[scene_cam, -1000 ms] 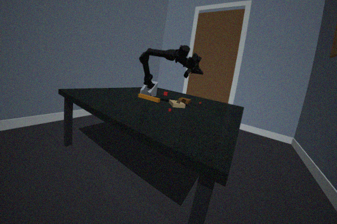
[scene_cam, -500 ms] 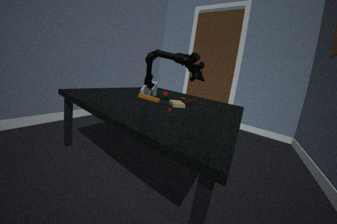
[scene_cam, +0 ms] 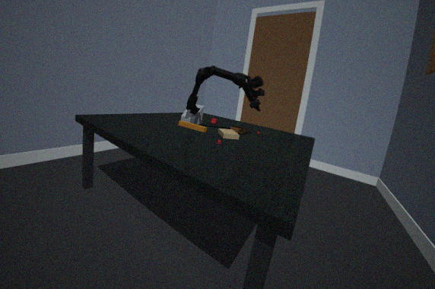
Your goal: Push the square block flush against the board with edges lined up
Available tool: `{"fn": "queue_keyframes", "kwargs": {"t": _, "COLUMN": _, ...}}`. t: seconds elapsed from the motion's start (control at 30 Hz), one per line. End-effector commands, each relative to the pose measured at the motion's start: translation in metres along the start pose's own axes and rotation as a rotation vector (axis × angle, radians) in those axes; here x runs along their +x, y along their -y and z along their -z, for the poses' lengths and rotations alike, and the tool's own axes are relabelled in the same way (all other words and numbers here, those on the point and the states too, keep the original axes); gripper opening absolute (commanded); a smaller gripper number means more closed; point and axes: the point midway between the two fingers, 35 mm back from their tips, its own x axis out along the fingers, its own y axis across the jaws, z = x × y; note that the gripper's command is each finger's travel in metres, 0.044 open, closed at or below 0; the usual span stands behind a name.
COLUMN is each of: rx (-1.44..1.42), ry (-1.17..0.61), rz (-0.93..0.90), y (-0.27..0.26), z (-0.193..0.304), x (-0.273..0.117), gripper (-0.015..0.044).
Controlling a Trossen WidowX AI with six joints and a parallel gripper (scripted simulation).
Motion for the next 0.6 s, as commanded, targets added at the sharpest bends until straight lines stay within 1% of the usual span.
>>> {"fn": "queue_keyframes", "kwargs": {"t": 0.0, "rx": -0.104, "ry": -0.066, "rz": -0.009, "y": -0.021, "z": 0.013, "x": 0.012, "gripper": 0.0}}
{"fn": "queue_keyframes", "kwargs": {"t": 0.57, "rx": -0.6, "ry": -0.348, "rz": -0.069, "y": -0.102, "z": 0.08, "x": 0.051, "gripper": 0.0}}
